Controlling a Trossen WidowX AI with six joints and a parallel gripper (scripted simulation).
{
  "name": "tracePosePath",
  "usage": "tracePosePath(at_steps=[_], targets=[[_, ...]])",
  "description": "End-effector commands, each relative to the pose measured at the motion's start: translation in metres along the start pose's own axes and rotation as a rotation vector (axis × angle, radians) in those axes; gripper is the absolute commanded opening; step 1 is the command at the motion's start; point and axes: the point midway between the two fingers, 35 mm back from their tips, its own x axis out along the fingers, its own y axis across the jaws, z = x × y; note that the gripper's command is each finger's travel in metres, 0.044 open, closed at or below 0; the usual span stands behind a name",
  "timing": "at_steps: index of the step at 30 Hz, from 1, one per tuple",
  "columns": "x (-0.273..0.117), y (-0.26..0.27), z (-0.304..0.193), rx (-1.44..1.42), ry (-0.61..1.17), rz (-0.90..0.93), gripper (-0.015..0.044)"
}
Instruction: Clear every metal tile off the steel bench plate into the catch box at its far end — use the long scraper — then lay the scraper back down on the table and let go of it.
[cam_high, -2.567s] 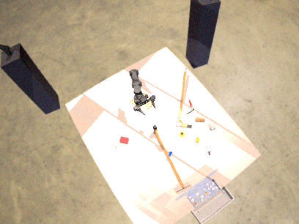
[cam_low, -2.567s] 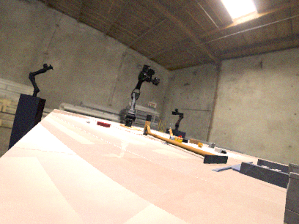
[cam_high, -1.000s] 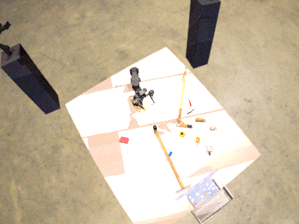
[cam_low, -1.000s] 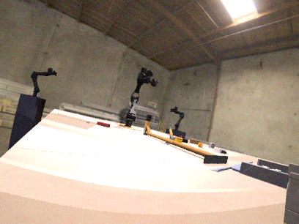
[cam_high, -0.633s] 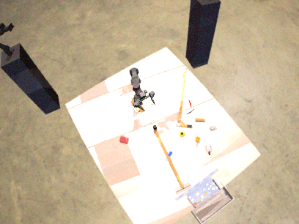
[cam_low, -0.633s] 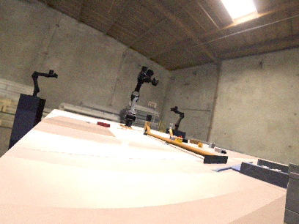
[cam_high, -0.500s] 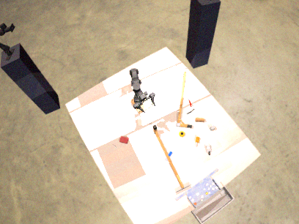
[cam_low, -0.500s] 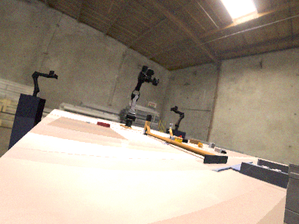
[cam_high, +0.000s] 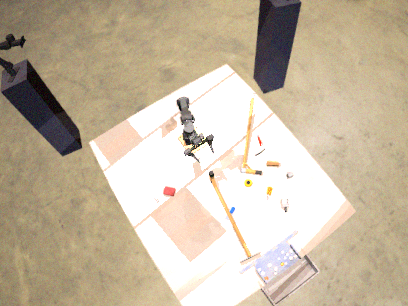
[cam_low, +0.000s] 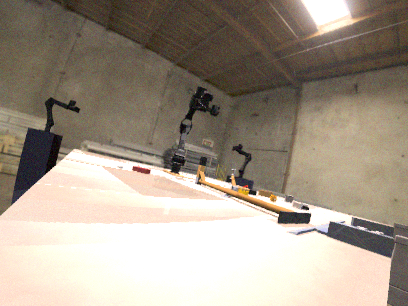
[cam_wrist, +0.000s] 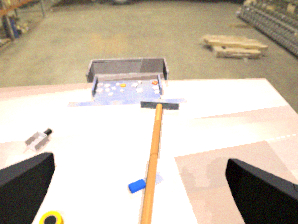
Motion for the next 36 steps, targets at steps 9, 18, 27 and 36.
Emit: tracePosePath(at_steps=[9,18,27,36], targets=[[0.042,-0.013,-0.005,0.051,0.110,-0.019,0.0440],[0.070,-0.020,-0.010,0.077,0.183,-0.032,0.0440],[0.099,-0.026,-0.019,0.100,0.257,-0.046,0.0440],[0.128,-0.031,-0.031,0.119,0.331,-0.061,0.0440]])
